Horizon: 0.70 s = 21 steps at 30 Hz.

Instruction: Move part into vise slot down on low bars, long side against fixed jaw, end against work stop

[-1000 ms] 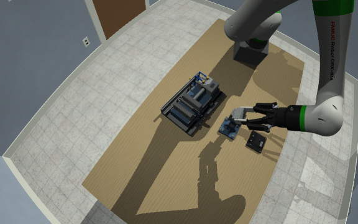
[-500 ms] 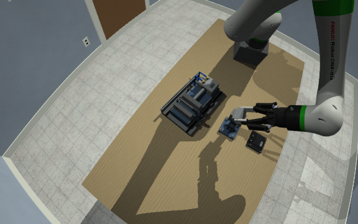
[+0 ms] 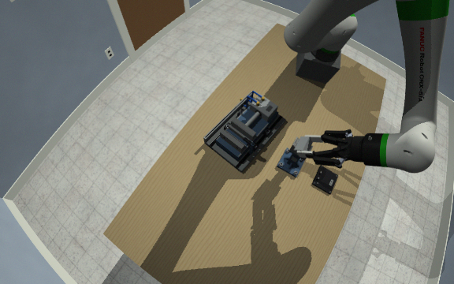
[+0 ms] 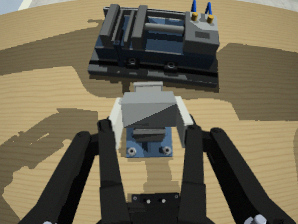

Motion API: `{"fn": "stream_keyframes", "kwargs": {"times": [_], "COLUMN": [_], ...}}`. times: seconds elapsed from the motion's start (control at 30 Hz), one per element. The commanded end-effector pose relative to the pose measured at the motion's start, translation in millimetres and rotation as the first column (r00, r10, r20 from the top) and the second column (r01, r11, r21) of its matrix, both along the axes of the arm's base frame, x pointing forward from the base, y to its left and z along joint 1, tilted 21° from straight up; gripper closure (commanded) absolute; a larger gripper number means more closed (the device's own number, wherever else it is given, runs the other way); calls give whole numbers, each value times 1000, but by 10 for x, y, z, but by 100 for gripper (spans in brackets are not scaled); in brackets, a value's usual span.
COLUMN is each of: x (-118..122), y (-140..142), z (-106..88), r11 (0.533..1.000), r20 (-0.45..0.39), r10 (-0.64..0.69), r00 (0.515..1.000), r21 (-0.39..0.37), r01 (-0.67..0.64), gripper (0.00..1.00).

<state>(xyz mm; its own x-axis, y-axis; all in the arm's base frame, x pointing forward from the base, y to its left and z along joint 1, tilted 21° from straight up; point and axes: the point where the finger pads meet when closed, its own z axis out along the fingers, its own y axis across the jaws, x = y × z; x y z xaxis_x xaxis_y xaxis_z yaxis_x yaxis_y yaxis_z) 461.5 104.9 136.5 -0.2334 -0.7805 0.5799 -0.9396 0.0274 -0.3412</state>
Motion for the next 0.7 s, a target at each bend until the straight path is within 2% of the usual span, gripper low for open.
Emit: {"fn": "stream_keyframes", "kwargs": {"times": [0.0,0.2,0.23,0.67], "x": [1,1,1,1], "y": [1,1,1,1], "z": [2,2,2,2], "r11": [1000,1000,1000,1000], "r20": [0,0,0,0], "r10": [0,0,0,0], "r00": [1000,1000,1000,1000], "r21": [0,0,0,0], "r01": [0,0,0,0], "gripper": [100,100,49,49]}}
